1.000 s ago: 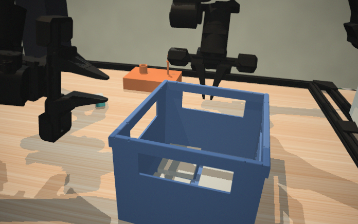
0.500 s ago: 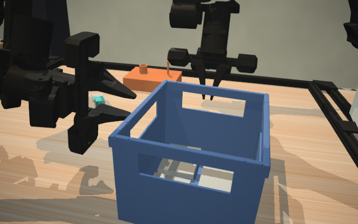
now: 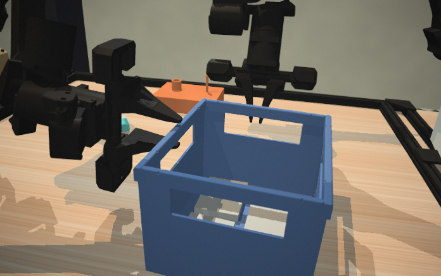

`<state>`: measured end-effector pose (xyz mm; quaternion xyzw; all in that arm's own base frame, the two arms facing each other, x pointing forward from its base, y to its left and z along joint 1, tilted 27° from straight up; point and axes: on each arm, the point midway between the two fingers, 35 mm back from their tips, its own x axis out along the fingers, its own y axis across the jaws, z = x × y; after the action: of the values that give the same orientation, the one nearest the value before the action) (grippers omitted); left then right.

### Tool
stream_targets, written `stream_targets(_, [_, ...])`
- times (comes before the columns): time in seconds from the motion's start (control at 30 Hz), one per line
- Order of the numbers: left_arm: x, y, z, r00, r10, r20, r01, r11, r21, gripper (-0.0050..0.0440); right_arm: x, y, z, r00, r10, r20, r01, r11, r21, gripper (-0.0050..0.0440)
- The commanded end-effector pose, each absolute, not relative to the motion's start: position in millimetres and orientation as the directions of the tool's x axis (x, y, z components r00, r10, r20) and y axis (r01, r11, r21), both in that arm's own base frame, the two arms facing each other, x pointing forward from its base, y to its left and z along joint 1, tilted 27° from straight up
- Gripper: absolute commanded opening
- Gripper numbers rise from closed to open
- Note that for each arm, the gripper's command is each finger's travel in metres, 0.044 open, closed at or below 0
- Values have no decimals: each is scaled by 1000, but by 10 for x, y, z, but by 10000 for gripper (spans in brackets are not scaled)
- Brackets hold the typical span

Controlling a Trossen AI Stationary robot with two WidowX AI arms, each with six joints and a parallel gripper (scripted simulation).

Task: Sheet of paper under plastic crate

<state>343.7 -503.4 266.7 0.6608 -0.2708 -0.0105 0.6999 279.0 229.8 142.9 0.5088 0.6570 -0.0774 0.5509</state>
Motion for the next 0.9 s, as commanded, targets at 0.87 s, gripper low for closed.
stream_targets(0.87, [3624, -5137, 2778, 853, -373, 365, -344, 125, 931, 6, 2785, 2304, 1425, 120, 585, -802, 756, 470, 455, 60])
